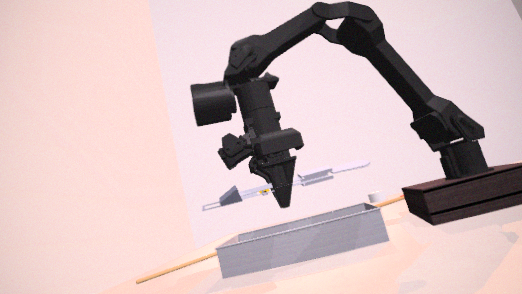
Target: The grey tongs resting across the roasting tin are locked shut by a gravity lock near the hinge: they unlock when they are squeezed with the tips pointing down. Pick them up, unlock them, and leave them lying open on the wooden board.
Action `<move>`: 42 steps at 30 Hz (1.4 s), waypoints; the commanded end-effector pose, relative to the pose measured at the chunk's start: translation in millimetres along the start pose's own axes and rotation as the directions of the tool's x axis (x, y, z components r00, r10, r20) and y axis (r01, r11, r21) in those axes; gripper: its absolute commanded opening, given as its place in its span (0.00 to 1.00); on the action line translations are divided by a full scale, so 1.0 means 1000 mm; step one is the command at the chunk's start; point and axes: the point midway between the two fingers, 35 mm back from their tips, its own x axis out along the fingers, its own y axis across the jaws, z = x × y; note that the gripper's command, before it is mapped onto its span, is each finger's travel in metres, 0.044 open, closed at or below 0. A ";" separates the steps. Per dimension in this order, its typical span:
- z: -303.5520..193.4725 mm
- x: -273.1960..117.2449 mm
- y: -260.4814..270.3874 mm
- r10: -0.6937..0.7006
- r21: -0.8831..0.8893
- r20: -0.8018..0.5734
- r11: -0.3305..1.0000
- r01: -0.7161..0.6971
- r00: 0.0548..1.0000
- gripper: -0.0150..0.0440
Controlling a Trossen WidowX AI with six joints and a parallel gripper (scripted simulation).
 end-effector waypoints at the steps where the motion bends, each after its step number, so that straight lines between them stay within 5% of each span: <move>1: 0.000 -0.002 0.012 0.008 -0.147 0.004 0.989 -0.007 1.000 0.00; 11: -0.004 -0.003 0.046 0.010 -0.549 0.004 0.836 -0.006 1.000 0.00; 23: -0.012 -0.004 0.085 0.009 -0.891 0.008 0.455 0.003 1.000 0.00; 42: -0.033 -0.006 0.143 0.015 -0.941 0.007 -0.338 0.011 1.000 0.00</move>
